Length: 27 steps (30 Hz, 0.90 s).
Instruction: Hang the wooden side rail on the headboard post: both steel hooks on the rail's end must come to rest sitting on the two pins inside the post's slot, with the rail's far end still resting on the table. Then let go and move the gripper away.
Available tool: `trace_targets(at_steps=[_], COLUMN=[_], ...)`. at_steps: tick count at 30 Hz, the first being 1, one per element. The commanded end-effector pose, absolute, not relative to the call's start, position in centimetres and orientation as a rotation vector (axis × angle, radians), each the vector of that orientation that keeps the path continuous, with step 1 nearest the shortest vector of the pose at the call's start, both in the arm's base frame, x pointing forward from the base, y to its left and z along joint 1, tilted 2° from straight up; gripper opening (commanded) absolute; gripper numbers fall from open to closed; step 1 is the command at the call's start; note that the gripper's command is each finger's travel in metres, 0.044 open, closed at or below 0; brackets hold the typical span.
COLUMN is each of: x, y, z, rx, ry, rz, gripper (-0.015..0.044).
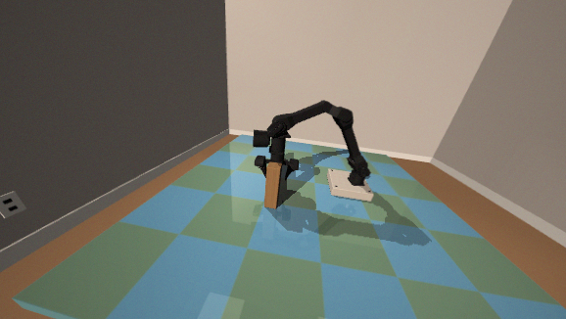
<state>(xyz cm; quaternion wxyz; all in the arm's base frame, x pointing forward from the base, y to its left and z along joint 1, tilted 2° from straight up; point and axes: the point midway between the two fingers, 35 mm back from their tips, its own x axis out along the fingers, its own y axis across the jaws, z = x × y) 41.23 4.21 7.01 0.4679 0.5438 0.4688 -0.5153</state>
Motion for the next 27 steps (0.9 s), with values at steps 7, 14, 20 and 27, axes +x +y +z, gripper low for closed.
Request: trace_targets(at_steps=[7, 14, 20, 27], x=[41.3, 40.8, 40.9, 40.9], y=[3.7, 1.3, 1.5, 1.5], z=[9.0, 8.9, 8.8, 8.8], rx=[1.348, 1.346, 1.35, 1.35], ry=[1.144, 1.143, 1.137, 1.137], rz=[-1.24, -1.241, -1.254, -1.254], gripper=[0.044, 0.044, 0.044, 0.044])
